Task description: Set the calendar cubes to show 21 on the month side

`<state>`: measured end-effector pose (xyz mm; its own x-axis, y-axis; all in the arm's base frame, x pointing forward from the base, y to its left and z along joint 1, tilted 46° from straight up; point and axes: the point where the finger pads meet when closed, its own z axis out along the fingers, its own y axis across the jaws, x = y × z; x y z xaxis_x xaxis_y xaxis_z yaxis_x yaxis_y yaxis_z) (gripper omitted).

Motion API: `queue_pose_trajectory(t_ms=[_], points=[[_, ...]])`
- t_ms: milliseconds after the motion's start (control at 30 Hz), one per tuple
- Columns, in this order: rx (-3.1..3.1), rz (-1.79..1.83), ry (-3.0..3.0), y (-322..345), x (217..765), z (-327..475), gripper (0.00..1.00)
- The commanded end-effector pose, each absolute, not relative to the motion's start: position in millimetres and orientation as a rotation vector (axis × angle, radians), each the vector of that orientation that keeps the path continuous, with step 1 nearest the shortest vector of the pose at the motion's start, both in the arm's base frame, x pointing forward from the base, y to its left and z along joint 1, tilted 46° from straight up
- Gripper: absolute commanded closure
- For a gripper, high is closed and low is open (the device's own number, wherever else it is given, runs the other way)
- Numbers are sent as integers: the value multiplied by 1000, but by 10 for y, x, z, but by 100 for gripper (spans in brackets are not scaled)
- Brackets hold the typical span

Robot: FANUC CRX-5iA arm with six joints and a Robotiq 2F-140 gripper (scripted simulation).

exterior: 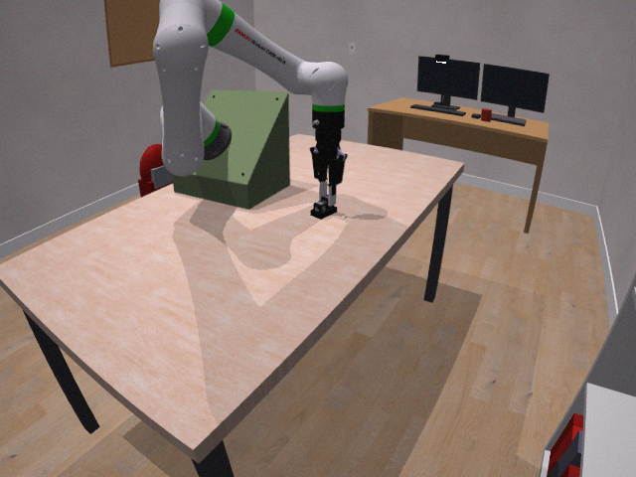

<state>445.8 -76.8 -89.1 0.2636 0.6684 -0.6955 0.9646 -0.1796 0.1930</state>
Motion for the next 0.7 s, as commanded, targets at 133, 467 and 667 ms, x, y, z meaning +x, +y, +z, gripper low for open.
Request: queue_pose_trajectory(t_ms=[133, 467, 667], points=[[1927, -624, 1474, -766, 4459, -890, 84], [1927, -624, 1474, -773, 4459, -897, 84], [1927, -624, 1474, -789, 4459, -912, 84]])
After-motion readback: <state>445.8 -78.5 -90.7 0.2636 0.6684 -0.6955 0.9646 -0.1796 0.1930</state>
